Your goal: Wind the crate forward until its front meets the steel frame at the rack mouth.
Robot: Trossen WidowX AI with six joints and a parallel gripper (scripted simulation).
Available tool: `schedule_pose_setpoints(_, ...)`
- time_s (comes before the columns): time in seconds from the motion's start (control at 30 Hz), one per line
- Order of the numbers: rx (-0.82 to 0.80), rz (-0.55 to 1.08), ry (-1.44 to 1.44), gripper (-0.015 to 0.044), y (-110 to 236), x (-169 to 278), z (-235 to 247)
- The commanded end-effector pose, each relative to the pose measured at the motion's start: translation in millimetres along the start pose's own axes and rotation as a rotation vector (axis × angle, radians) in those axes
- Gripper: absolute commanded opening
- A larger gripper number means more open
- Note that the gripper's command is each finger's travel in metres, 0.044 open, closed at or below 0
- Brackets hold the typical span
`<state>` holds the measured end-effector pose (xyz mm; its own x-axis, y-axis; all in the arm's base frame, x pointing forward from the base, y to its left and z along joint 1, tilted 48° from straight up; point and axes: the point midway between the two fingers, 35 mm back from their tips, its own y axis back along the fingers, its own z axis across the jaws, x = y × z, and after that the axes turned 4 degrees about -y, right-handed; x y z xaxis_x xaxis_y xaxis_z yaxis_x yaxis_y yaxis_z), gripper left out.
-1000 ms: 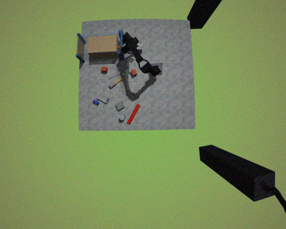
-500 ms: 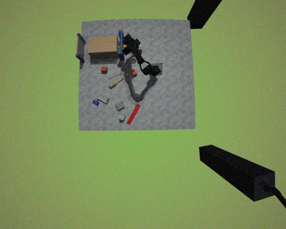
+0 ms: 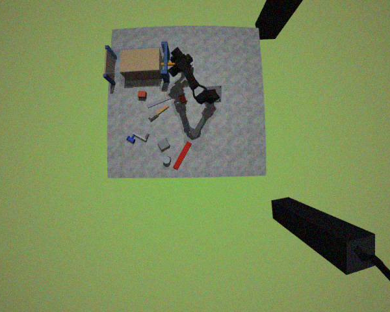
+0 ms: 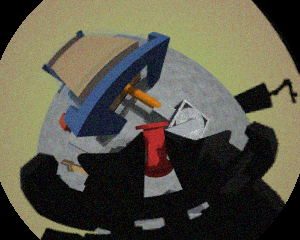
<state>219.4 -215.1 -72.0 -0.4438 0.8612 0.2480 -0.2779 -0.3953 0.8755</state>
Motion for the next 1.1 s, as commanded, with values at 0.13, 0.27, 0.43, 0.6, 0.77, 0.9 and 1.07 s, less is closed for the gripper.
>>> schedule_pose_setpoints(0.13,0.005,0.022,-0.009,0.0,4.5,17.6,-7.0)
schedule_pose_setpoints(0.27,0.005,0.022,-0.01,0.0,6.5,21.5,-9.3)
schedule_pose_setpoints(0.43,0.005,0.023,-0.01,0.0,9.0,26.4,-12.6)
schedule_pose_setpoints(0.6,0.006,0.023,-0.01,0.0,11.2,30.7,-15.8)
schedule_pose_setpoints(0.77,0.006,0.023,-0.01,0.0,13.5,35.2,-19.8)
schedule_pose_setpoints(0.9,0.006,0.023,-0.01,0.0,15.3,38.5,-23.0)
schedule_pose_setpoints(1.07,0.007,0.023,-0.01,0.0,17.2,42.2,-27.1)
